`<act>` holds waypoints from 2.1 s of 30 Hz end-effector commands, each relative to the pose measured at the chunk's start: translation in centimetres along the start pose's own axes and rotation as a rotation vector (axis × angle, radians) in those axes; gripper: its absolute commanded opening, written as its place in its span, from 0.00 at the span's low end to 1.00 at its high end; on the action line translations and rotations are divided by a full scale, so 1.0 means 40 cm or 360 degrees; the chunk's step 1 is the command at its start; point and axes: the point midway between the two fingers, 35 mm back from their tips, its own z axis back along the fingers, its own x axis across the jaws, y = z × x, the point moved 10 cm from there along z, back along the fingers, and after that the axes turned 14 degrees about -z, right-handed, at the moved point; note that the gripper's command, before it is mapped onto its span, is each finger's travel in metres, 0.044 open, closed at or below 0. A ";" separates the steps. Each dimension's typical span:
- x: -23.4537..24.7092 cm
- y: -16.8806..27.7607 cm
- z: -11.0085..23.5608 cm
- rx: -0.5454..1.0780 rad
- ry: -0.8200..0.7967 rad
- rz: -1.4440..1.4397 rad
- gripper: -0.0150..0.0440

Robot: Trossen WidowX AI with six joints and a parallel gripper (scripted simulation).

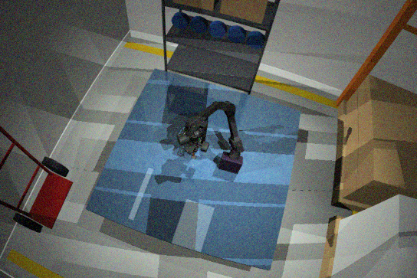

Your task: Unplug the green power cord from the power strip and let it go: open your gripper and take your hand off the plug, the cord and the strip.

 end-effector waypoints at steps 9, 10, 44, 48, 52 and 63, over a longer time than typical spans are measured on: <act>-0.008 0.010 -0.006 0.0004 -0.0012 -0.0018 0.53; -0.008 0.010 -0.006 0.0004 -0.0012 -0.0018 0.53; -0.023 0.097 0.014 0.0008 -0.0001 0.0000 0.53; -0.025 0.110 0.014 0.0009 -0.0001 0.0000 0.53; -0.025 0.111 0.012 0.0009 -0.0001 0.0000 0.53; -0.025 0.111 -0.016 0.0009 -0.0001 0.0000 0.53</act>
